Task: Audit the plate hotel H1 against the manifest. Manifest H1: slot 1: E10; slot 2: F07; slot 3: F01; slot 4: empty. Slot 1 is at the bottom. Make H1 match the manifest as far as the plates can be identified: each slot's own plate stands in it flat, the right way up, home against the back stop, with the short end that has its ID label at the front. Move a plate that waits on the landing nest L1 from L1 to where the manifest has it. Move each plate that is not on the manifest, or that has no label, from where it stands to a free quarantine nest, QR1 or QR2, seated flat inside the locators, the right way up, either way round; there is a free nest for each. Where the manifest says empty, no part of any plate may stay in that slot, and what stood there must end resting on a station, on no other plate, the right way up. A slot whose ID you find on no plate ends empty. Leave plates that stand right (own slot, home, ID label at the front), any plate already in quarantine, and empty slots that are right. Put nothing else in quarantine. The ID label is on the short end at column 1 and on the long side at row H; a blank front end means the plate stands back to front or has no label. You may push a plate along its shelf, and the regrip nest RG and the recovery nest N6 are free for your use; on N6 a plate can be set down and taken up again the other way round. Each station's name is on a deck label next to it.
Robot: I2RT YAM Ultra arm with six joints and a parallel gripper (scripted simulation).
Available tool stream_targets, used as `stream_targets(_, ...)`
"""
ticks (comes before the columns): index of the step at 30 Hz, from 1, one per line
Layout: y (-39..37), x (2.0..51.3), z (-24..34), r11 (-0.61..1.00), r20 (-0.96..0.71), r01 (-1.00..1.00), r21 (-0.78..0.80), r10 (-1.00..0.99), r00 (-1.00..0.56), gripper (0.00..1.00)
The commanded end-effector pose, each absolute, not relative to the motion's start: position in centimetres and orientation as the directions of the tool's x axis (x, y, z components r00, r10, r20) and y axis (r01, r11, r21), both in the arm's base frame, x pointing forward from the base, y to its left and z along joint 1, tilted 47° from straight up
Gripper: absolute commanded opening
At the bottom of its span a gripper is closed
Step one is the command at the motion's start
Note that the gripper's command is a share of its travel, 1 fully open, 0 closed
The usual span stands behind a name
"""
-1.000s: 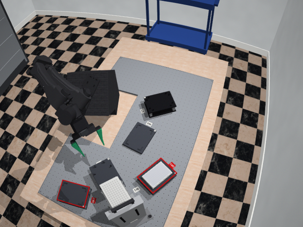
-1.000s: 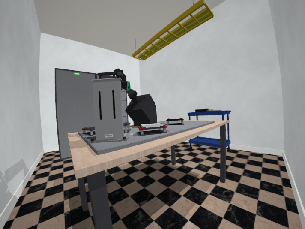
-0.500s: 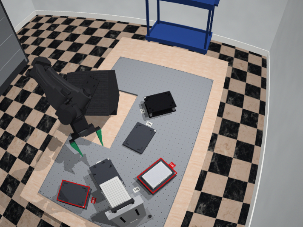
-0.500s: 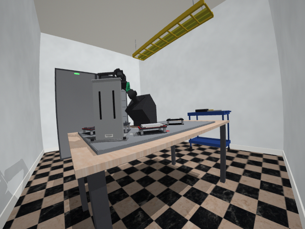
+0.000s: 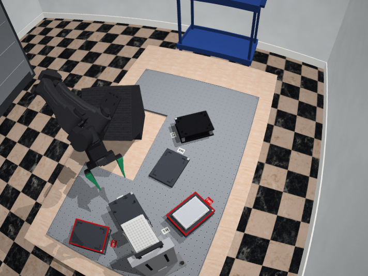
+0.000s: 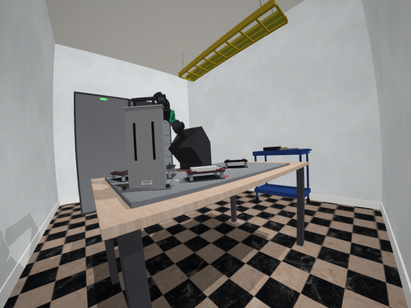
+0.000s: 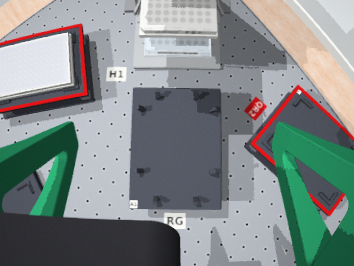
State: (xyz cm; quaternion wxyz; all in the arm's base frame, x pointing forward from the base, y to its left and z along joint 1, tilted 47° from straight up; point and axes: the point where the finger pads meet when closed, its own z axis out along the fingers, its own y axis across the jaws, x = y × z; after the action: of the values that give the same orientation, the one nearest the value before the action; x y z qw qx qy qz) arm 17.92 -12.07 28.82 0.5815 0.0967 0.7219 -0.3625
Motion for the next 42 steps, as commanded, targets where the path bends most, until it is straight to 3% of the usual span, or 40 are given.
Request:
stream_targets(1,-11.7,17.2,30.9,0.720,-0.924,0.578,-0.383,-0.296,-0.242,1.00)
stream_targets(20,-11.6,17.2,30.9,0.721,-0.924,0.578,-0.383,-0.297,-0.242,1.00)
stream_targets(37,-15.4,19.8,25.1,0.721,-0.909,0.558,-0.411,-0.281,-0.308,1.00)
stream_targets(42,-15.2,19.5,27.1,0.711,-0.912,0.572,-0.410,-0.304,-0.277,1.00)
